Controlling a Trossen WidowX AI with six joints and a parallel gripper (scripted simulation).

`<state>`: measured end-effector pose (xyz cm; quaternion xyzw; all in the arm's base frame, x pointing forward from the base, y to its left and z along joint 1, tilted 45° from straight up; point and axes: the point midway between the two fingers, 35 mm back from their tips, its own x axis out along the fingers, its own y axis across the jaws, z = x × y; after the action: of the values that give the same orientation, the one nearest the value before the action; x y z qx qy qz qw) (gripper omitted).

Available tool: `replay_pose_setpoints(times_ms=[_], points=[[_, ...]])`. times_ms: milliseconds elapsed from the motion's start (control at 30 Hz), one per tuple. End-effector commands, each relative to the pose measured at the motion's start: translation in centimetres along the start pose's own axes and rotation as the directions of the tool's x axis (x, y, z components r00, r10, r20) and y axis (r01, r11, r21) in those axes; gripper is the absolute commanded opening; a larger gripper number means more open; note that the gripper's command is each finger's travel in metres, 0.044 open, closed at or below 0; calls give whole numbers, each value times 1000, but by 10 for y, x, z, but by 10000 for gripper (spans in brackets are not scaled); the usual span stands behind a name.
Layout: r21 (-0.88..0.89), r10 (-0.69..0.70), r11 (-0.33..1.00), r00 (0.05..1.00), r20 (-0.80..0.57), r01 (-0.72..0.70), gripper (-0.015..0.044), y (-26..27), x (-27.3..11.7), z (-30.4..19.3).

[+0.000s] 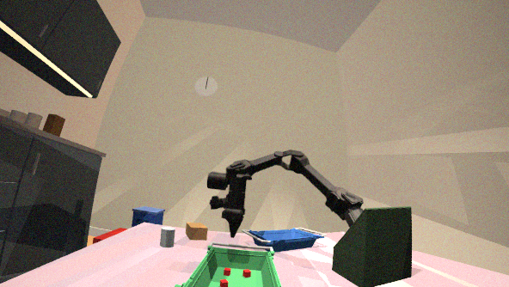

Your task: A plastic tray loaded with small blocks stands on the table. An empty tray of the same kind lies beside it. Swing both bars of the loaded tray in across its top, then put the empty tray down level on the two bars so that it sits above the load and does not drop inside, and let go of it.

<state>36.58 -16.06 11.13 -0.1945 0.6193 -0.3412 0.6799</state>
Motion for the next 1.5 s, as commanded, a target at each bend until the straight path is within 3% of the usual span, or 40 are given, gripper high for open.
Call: replay_pose_setpoints(times_ms=[0, 300, 767, 1467], points=[[-5, -7, 1000, 1000, -9, 7, 90, -1, 16, -1], [-5, -10, 1000, 1000, -8, 9, 90, -2, 55, -2], [-5, -7, 1000, 1000, -9, 7, 90, 21, 23, -2], [-5, -6, 1000, 1000, -9, 6, 90, 52, 22, -2]])
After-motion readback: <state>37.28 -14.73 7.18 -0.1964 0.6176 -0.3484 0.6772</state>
